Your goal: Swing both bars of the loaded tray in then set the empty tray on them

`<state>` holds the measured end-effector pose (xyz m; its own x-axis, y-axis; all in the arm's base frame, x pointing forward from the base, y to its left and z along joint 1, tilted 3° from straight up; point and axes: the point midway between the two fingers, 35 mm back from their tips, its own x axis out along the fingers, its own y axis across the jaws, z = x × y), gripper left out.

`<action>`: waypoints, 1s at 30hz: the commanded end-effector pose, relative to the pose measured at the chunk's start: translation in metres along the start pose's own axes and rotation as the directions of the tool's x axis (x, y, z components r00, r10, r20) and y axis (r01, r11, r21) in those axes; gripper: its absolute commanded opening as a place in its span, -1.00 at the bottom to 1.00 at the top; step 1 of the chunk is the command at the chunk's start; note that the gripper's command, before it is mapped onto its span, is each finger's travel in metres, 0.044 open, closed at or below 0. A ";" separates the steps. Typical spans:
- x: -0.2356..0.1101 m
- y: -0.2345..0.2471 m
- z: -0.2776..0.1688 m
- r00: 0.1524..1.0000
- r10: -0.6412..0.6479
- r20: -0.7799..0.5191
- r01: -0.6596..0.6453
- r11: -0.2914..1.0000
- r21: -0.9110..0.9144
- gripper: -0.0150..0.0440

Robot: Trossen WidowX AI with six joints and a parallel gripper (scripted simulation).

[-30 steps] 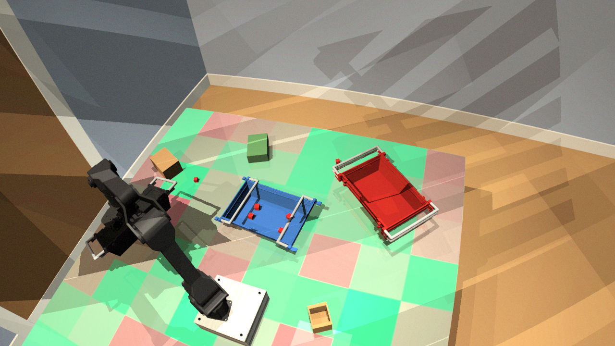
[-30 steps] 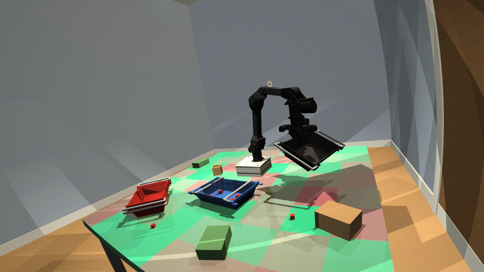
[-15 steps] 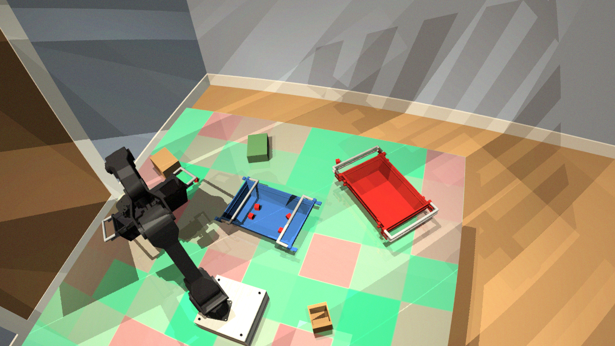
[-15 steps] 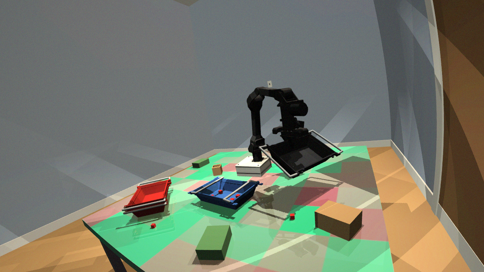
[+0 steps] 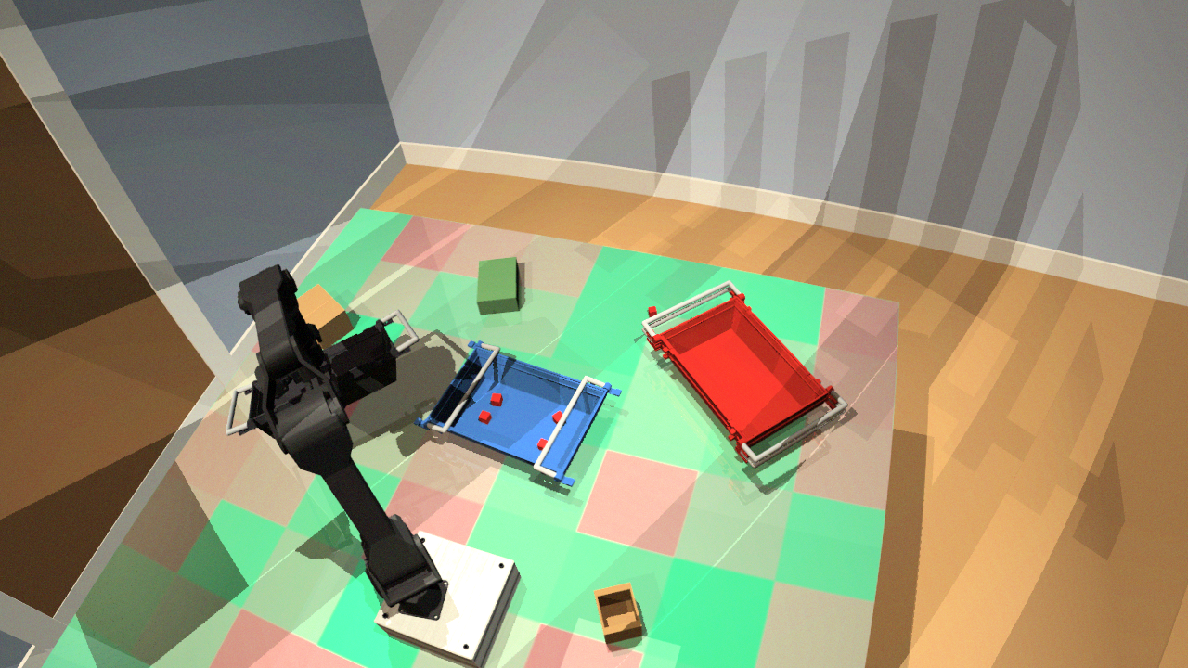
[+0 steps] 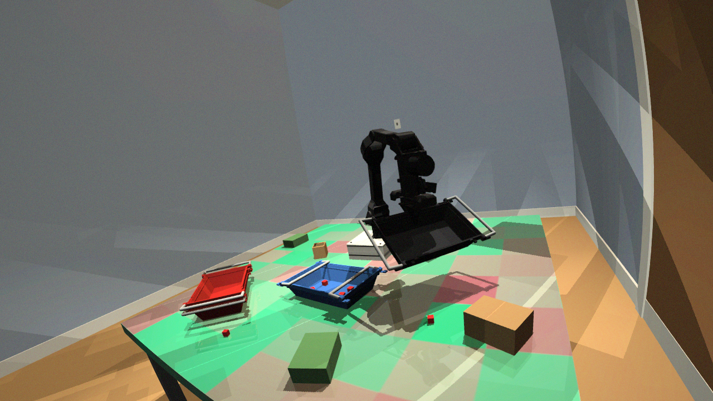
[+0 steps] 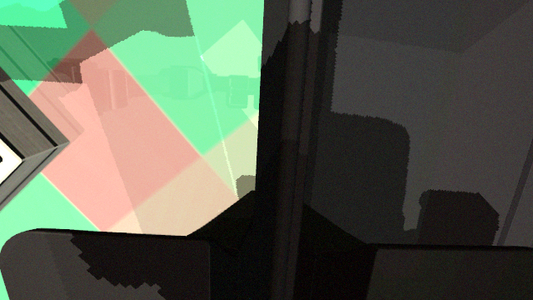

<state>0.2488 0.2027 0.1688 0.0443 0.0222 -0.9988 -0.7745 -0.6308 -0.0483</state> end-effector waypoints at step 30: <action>-0.004 0.023 -0.121 1.000 -0.018 -0.003 0.018 0.907 0.422 -0.49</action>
<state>0.3032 0.1051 0.1688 0.0439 0.0216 -0.9988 -0.9561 -0.2890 -0.0483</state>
